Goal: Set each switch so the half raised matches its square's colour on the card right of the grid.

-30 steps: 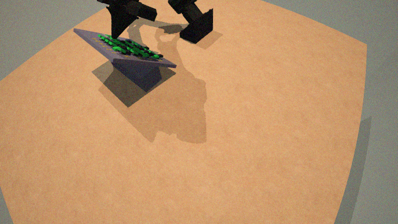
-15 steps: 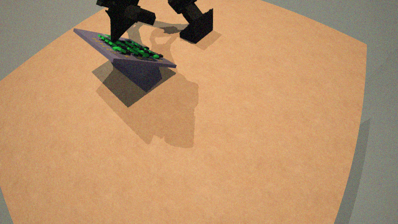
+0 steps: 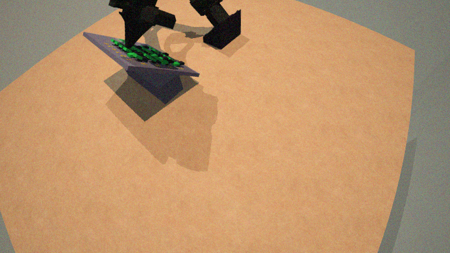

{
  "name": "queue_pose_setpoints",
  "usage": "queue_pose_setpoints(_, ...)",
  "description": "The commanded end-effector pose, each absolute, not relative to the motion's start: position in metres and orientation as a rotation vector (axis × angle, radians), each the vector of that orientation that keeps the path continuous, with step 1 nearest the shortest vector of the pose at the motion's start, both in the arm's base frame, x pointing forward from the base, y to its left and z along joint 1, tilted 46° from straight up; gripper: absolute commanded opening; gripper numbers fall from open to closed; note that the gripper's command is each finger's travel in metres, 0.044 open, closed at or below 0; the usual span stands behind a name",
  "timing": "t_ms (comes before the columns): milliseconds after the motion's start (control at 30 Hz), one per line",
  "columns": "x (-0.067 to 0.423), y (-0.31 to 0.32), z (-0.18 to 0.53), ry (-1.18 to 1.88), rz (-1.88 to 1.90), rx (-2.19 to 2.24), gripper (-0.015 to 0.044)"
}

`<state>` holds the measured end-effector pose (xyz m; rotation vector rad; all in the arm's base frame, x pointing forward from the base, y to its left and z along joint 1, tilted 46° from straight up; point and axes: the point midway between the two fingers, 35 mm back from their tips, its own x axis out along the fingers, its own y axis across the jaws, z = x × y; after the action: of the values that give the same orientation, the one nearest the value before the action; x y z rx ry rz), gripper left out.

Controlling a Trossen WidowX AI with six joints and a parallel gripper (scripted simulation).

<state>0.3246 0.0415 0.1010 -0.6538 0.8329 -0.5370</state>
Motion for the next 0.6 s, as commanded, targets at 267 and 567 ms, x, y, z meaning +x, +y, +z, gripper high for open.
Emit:
queue_pose_setpoints(267,0.3258,0.0408,0.0995,0.835,-0.533,-0.656,0.0000)
queue_pose_setpoints(567,0.3265,0.0400,0.0990,0.835,-0.533,-0.656,0.0000)
